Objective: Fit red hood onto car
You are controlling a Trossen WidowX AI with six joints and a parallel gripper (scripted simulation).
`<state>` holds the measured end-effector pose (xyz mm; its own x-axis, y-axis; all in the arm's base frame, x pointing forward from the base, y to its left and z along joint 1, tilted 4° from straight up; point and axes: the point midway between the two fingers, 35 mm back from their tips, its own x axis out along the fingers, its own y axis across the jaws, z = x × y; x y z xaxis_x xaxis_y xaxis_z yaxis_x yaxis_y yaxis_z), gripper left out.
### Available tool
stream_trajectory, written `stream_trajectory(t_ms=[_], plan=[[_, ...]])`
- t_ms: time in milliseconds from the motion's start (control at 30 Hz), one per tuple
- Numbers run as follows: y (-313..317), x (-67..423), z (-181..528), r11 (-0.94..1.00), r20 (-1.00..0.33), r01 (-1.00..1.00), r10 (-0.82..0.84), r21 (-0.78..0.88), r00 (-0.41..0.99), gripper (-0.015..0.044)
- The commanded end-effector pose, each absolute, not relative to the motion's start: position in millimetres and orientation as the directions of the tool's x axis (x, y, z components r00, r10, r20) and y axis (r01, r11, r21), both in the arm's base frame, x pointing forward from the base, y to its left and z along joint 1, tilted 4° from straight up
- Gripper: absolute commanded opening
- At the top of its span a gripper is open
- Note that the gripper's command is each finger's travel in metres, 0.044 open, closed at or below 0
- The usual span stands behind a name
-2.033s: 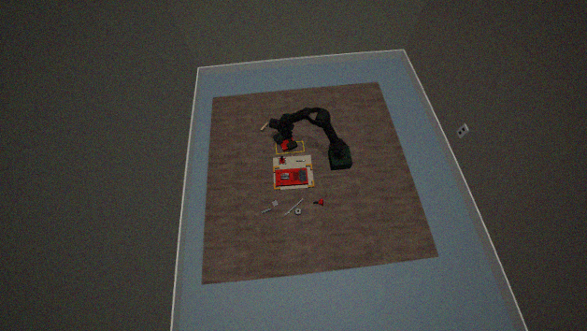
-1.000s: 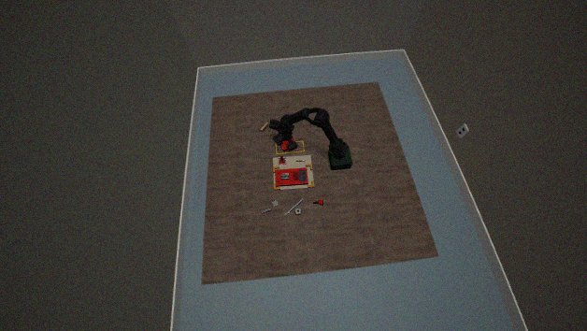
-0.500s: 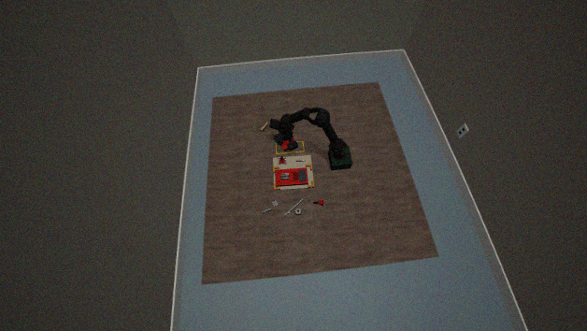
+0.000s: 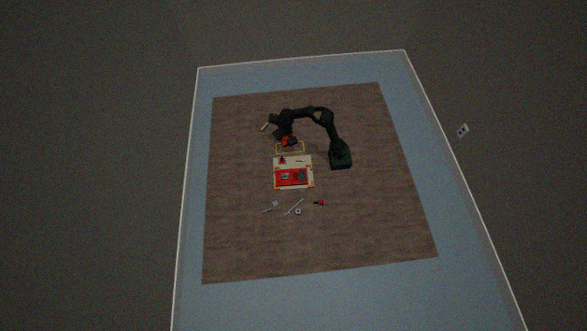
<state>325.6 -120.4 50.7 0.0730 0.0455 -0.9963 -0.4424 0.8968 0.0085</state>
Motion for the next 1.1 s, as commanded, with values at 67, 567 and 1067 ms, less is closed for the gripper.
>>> stream_trajectory(t_ms=[67, 567, 1067], plan=[[-122, 327, 76, 0.894, -0.995, -0.448, 0.039, -0.005, 0.089, 0.0], [-108, 330, 85, 0.907, -0.996, -0.42, 0.044, 0.008, 0.076, 0.0], [-43, 348, 91, 0.946, -0.996, -0.323, 0.044, 0.016, 0.079, 0.0]])
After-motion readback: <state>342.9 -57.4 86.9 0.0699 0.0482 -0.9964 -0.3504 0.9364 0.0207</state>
